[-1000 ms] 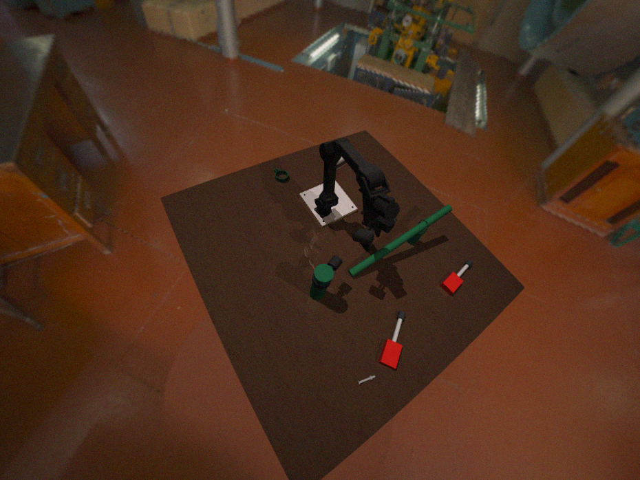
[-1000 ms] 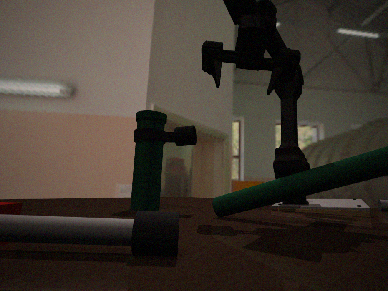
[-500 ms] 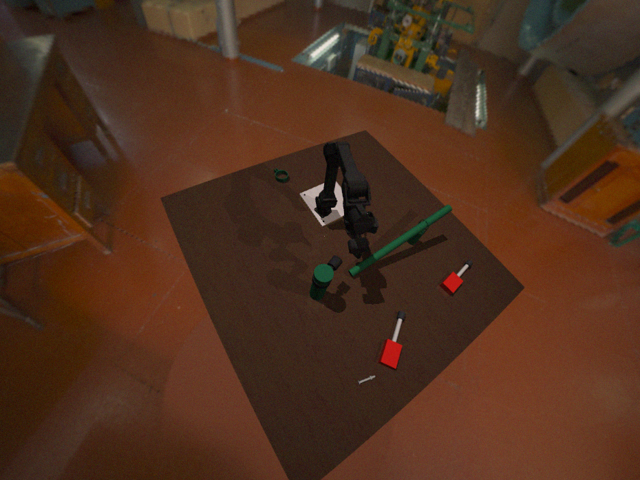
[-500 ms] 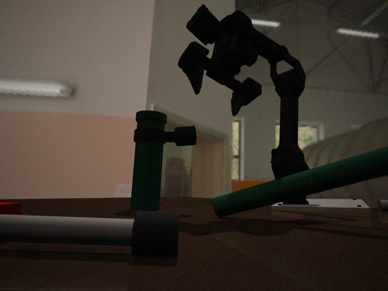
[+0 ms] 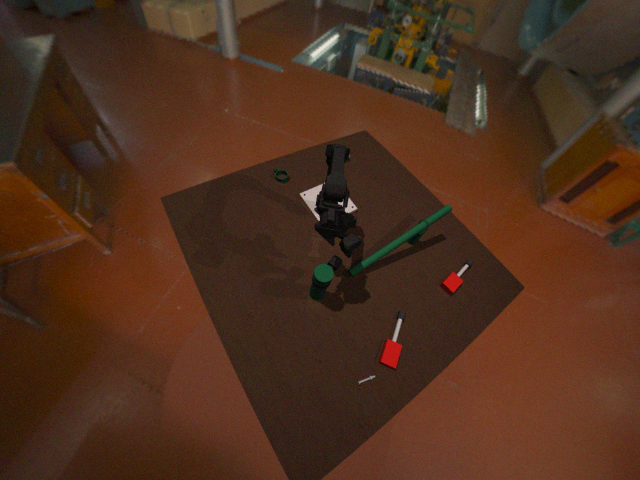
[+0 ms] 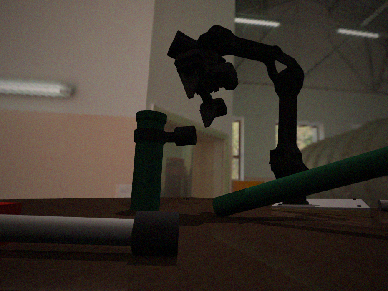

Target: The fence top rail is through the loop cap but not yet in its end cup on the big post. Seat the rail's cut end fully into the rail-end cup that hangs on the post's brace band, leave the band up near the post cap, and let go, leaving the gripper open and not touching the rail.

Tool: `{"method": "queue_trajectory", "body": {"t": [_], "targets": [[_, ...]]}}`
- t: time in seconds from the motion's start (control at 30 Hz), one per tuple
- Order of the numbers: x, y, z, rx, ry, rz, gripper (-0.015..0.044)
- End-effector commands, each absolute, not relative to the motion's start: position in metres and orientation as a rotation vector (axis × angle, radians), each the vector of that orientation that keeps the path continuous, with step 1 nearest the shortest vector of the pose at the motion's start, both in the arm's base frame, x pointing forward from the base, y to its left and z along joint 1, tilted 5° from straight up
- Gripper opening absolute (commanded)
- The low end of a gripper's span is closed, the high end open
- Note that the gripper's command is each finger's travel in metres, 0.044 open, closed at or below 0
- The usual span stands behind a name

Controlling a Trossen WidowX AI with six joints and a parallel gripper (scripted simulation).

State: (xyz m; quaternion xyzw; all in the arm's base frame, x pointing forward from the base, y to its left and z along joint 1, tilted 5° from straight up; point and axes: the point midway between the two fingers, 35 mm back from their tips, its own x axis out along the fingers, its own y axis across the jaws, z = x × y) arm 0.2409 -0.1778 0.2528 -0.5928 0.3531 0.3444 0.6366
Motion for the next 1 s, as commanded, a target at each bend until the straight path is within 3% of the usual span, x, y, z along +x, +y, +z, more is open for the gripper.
{"method": "queue_trajectory", "body": {"t": [0.0,0.97], "targets": [[0.228,-0.195,0.259,-1.597,0.674,0.883,0.0440],[0.238,-0.198,0.218,-1.598,0.675,0.882,0.0440]]}}
